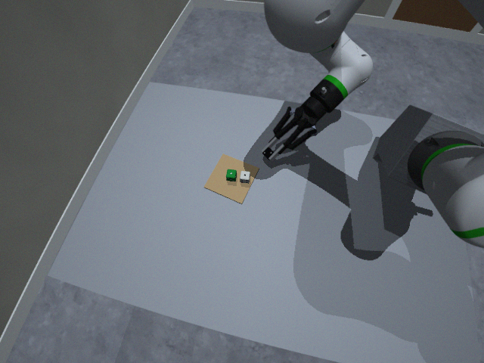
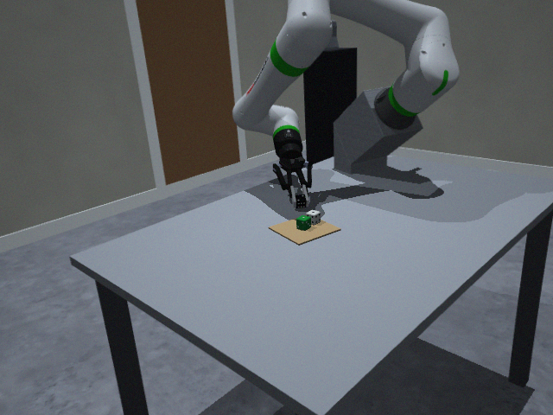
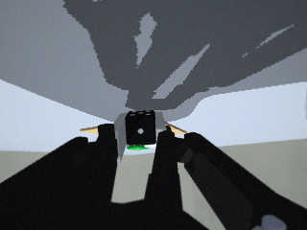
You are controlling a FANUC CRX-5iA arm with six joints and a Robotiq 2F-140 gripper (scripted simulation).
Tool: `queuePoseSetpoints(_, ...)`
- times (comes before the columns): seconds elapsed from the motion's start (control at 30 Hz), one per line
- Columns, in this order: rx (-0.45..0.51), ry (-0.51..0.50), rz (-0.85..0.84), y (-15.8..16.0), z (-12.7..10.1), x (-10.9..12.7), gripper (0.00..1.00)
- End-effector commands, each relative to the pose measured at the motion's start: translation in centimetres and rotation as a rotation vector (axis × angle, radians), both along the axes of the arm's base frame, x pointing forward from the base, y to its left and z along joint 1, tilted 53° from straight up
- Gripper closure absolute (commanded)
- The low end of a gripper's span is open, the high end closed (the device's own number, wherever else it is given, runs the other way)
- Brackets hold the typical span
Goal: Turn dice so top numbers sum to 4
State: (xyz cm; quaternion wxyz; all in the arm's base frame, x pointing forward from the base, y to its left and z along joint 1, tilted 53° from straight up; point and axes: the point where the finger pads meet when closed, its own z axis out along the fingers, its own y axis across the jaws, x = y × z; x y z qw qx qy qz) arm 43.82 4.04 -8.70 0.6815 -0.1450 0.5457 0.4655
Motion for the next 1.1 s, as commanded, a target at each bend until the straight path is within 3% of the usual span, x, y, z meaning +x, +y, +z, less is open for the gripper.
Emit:
queuePoseSetpoints(0.0,0.0,0.0,0.0,0.06,-0.07,0.02,0.84)
queuePoseSetpoints(1.07,0.0,0.0,0.0,0.39,-0.34,0.14,0.84)
